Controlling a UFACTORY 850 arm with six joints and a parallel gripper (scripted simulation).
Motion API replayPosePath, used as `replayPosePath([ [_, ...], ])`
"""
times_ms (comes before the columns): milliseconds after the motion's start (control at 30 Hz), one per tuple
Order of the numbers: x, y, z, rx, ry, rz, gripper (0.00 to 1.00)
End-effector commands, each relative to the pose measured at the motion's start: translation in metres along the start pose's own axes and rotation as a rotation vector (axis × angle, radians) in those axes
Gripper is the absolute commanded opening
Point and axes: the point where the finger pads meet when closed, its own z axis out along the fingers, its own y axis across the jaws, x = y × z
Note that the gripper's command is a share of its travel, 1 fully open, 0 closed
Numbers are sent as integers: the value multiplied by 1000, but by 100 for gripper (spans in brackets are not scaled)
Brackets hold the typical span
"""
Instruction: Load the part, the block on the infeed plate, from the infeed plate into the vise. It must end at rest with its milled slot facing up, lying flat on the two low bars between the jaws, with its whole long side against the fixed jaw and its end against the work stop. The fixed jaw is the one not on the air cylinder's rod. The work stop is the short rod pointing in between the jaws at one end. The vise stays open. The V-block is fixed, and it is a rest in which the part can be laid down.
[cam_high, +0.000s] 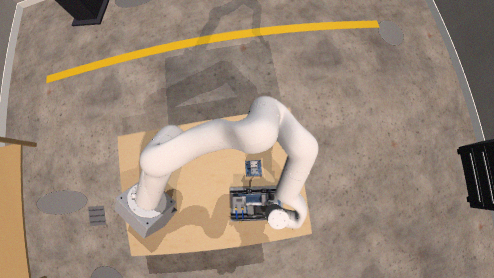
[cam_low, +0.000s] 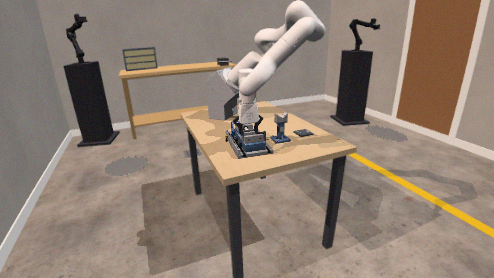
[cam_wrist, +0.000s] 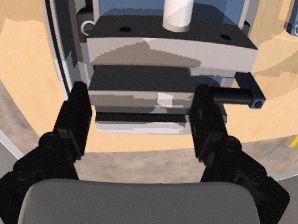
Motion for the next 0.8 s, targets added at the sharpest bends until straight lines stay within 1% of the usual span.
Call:
replayPosePath([
  [0, -1, 0, -4, 1, -1, 0, 81],
  [33, -1, 0, -4, 1, -1, 0, 81],
  [167, -1, 0, -12, 1, -1, 0, 81],
  [533, -1, 0, -45, 1, -1, 0, 81],
  [600, -1, 0, -45, 1, -1, 0, 81],
  [767, -1, 0, -59, 1, -1, 0, 81],
])
